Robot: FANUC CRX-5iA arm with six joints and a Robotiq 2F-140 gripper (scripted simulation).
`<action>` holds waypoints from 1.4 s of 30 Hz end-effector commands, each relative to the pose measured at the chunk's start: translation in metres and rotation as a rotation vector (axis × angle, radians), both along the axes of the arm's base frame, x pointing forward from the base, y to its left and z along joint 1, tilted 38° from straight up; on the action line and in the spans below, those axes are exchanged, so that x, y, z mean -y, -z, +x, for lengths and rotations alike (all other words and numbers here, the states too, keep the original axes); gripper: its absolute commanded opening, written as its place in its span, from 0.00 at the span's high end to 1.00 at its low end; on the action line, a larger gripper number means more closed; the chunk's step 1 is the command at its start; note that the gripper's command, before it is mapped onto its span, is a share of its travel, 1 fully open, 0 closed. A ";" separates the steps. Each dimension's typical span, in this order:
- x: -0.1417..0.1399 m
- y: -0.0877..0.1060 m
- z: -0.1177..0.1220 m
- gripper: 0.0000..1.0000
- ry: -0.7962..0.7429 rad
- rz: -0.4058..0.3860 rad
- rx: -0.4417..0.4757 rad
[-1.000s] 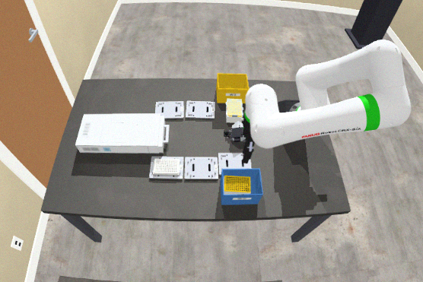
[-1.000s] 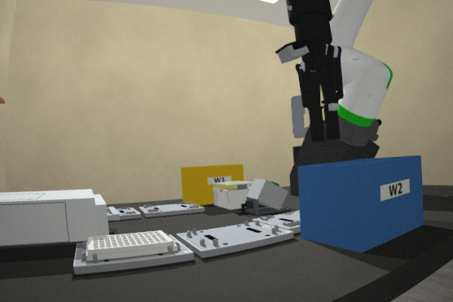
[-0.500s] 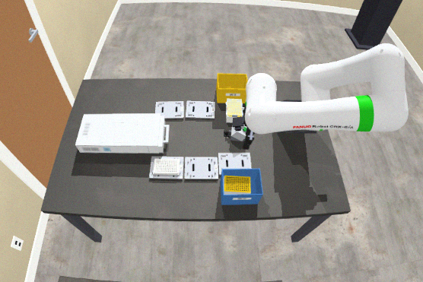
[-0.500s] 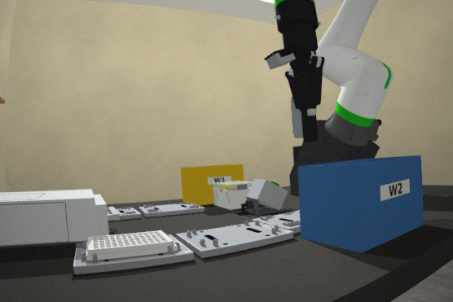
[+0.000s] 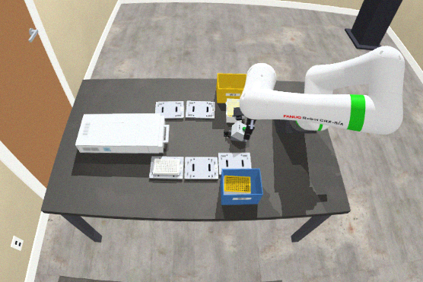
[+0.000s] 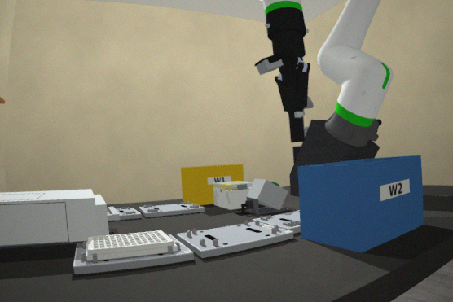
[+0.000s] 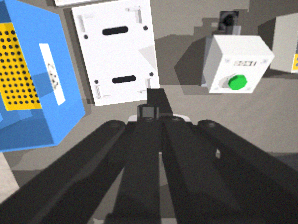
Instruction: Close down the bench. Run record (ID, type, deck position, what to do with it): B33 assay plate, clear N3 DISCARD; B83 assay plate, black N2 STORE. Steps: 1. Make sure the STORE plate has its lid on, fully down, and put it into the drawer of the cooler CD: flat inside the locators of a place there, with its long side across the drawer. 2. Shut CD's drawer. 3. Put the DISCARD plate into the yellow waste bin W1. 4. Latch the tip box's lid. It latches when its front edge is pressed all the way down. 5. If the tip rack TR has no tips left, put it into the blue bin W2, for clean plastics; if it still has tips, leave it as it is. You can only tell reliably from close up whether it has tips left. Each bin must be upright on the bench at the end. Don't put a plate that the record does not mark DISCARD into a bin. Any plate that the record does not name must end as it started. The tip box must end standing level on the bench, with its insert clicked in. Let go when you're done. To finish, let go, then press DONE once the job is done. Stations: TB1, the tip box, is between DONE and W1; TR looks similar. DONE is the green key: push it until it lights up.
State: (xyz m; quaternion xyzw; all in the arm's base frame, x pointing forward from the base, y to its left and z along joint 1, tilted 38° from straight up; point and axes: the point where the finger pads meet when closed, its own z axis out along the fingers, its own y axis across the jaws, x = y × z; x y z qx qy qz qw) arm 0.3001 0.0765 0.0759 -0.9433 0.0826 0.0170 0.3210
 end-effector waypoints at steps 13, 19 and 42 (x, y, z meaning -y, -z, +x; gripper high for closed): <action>0.049 0.033 -0.009 0.90 0.000 0.001 0.001; 0.068 0.046 -0.013 0.90 0.000 0.001 0.001; 0.106 0.072 -0.021 0.90 0.000 0.001 0.001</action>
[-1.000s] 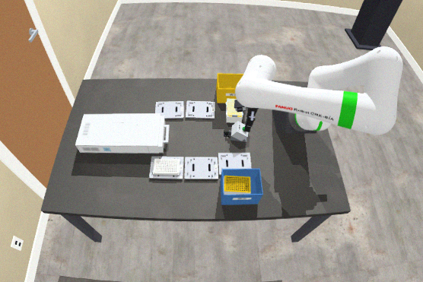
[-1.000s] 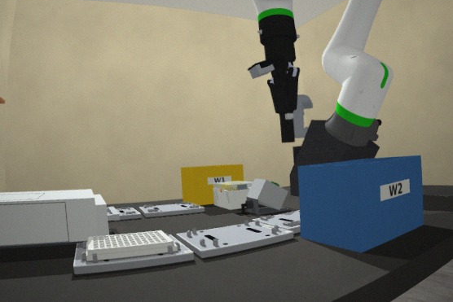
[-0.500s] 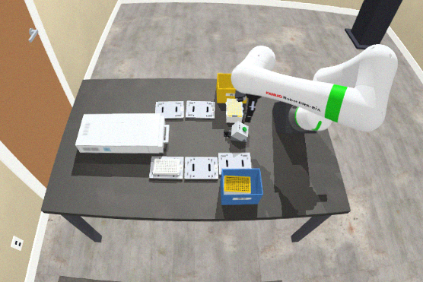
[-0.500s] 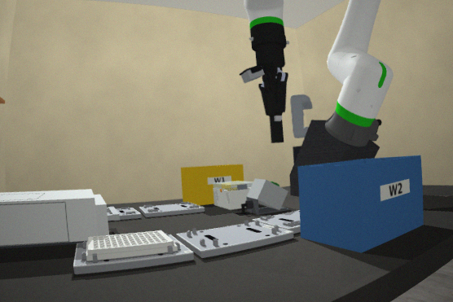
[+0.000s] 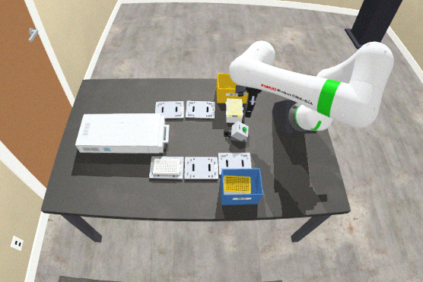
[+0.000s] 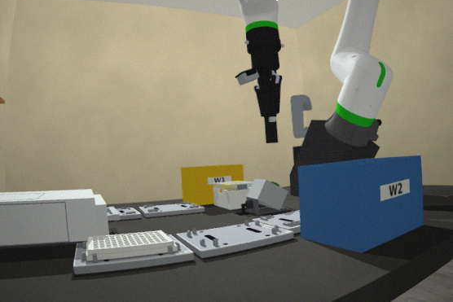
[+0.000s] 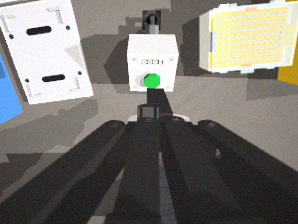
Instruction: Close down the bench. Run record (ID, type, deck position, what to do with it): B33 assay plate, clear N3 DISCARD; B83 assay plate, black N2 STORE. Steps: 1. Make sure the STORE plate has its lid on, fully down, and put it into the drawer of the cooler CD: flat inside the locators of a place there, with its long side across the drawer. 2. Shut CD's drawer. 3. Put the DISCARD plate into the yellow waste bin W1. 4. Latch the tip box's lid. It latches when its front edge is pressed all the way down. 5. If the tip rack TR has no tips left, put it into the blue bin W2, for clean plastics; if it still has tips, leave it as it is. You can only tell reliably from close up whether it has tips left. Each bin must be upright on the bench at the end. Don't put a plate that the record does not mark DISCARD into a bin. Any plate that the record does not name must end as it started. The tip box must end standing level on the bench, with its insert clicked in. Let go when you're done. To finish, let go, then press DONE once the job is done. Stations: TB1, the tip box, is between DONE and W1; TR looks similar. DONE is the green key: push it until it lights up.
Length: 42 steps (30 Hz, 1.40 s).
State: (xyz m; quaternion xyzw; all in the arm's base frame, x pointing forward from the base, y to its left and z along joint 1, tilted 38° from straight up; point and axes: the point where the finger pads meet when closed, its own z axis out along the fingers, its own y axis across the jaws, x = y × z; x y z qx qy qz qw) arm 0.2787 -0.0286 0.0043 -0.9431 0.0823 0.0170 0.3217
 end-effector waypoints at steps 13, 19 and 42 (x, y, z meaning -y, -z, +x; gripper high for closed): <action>-0.014 0.019 0.001 0.90 0.000 -0.001 0.001; -0.020 0.027 0.001 0.90 0.000 -0.001 0.001; -0.055 0.072 0.002 0.90 0.000 -0.001 0.001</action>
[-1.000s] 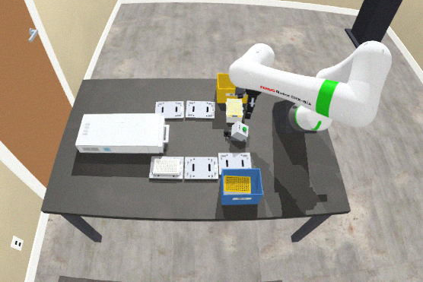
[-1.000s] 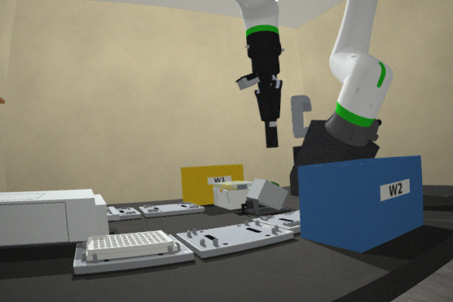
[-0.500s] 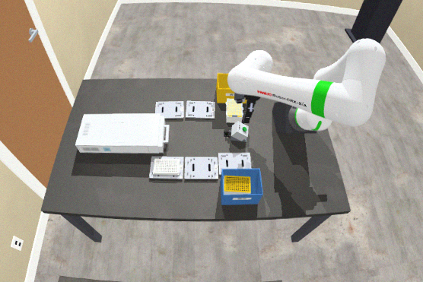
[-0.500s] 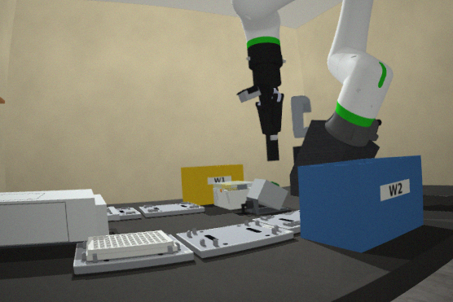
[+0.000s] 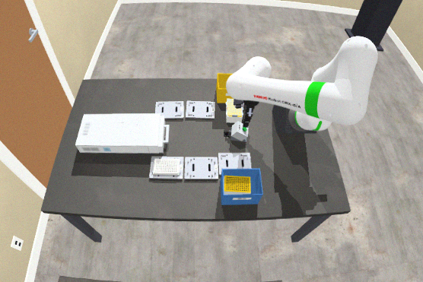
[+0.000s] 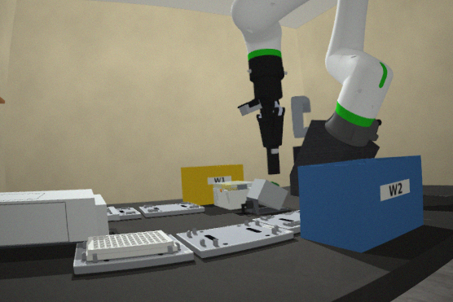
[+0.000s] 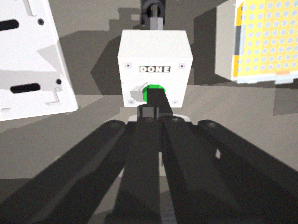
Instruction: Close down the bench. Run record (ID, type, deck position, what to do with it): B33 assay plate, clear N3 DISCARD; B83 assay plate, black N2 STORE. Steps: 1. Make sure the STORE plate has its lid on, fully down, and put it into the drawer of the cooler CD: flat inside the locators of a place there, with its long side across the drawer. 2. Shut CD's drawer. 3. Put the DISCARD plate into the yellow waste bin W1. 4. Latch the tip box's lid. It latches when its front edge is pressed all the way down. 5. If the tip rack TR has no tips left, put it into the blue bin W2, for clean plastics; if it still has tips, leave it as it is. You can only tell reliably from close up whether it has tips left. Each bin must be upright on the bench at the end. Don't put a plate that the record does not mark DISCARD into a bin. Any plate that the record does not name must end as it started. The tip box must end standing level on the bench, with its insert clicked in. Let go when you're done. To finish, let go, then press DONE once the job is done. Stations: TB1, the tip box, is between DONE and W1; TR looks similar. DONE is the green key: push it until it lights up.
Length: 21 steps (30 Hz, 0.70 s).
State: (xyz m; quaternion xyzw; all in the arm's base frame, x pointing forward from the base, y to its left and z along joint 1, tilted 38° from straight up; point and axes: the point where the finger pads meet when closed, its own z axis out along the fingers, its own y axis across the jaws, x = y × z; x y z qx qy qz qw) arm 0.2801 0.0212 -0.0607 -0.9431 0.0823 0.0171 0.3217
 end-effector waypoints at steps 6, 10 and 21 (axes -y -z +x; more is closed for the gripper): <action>-0.009 0.012 0.001 0.90 0.000 -0.001 0.001; -0.009 0.012 0.001 0.90 0.000 -0.001 0.001; -0.009 0.013 0.001 0.90 0.000 -0.001 0.001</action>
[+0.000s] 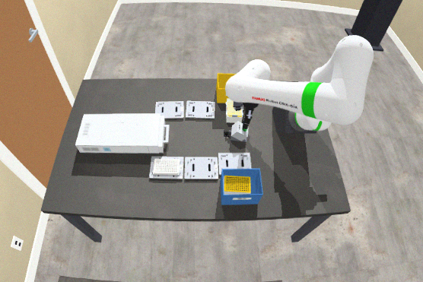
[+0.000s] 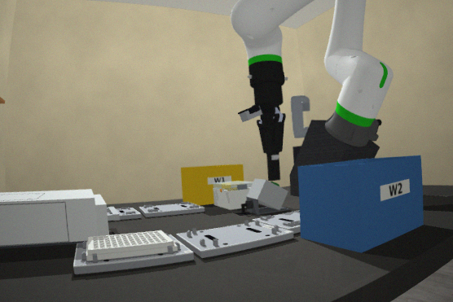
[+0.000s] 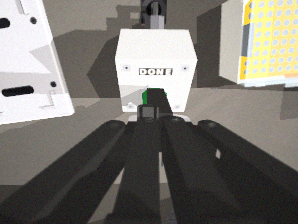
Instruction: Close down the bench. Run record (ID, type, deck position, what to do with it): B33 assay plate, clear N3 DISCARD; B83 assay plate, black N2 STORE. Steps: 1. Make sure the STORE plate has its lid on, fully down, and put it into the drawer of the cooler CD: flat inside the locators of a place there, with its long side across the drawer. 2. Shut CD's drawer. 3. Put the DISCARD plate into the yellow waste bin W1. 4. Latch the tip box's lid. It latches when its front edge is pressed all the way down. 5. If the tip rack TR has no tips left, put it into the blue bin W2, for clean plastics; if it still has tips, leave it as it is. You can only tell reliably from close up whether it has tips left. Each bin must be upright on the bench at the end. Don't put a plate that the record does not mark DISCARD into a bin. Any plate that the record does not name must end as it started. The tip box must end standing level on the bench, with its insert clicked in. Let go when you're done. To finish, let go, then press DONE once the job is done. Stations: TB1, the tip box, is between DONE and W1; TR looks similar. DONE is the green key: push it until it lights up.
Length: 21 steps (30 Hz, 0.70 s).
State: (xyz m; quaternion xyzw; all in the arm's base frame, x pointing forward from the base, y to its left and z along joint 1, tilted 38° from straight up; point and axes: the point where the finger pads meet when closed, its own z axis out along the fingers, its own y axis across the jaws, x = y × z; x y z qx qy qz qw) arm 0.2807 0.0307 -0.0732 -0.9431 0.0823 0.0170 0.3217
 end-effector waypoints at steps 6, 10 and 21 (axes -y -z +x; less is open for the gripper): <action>0.000 0.001 0.000 0.90 0.000 -0.001 0.001; -0.001 0.001 0.000 0.90 0.000 -0.001 0.001; -0.002 0.003 0.000 0.90 0.000 -0.001 0.001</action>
